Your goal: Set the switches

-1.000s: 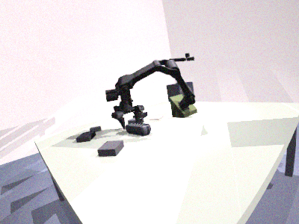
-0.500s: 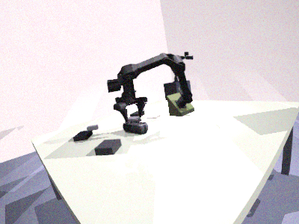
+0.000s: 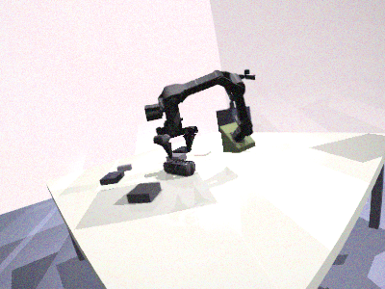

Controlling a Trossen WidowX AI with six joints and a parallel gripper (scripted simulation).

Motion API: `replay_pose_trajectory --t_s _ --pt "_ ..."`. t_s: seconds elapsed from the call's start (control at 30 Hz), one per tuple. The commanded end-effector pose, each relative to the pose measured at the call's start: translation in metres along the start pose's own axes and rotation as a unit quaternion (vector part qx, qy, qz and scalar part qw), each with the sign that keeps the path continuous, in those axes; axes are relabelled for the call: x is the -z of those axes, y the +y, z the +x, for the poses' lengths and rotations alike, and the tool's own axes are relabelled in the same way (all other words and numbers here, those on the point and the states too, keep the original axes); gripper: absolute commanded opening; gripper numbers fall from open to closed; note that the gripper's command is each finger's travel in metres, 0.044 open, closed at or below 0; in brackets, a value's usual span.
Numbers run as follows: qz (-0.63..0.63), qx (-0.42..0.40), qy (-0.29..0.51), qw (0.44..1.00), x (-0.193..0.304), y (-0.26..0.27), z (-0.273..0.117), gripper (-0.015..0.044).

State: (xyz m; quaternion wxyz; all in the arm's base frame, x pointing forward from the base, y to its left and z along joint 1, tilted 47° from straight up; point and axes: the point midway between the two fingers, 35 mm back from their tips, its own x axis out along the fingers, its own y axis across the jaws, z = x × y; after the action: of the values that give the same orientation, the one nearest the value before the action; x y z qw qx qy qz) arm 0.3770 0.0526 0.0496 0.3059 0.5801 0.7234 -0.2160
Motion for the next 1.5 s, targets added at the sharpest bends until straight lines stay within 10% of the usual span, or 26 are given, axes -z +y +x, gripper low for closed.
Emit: replay_pose_trajectory --t_s 0.0,1.47 --pt "-0.011 -0.007 0.001 1.000 0.035 0.001 -0.015 0.0440" --pt "-0.011 -0.008 0.003 1.000 0.036 0.002 0.045 0.0440"
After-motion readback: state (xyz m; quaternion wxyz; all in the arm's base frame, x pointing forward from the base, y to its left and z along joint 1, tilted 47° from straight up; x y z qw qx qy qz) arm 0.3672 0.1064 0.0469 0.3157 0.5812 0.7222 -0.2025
